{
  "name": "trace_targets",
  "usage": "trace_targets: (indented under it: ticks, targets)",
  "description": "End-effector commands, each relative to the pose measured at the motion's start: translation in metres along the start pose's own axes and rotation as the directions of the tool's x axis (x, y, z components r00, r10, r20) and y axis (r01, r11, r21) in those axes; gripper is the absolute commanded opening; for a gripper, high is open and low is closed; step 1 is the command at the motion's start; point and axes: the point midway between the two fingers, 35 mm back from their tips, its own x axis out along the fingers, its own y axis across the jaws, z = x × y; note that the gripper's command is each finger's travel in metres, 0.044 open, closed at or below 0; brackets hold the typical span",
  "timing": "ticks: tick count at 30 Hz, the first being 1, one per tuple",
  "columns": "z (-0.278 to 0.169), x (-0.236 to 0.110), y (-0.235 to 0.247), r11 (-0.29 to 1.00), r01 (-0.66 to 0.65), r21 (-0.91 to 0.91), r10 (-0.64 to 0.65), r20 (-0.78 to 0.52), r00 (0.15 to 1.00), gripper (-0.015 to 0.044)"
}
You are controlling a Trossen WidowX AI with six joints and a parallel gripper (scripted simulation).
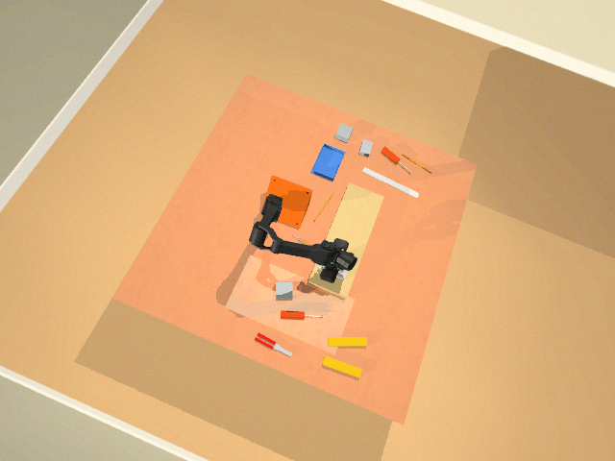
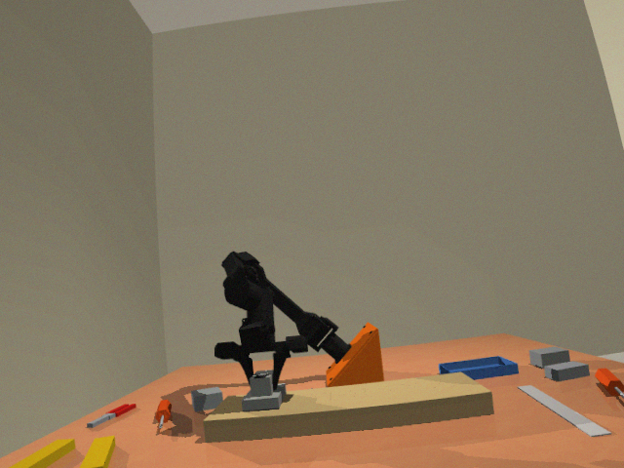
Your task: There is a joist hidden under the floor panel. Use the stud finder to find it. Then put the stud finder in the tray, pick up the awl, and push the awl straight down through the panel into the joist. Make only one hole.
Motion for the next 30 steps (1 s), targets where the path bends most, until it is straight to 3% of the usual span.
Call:
trace_targets:
  ticks: [1, 30]
  targets:
    - [-0.001, 0.001, 0.009, 1.000, -0.001, -0.002, 0.001, -0.002, 1.000, 0.0000]
    - [-0.001, 0.001, 0.061, 1.000, -0.004, -0.002, 0.004, -0.003, 1.000, 0.0000]
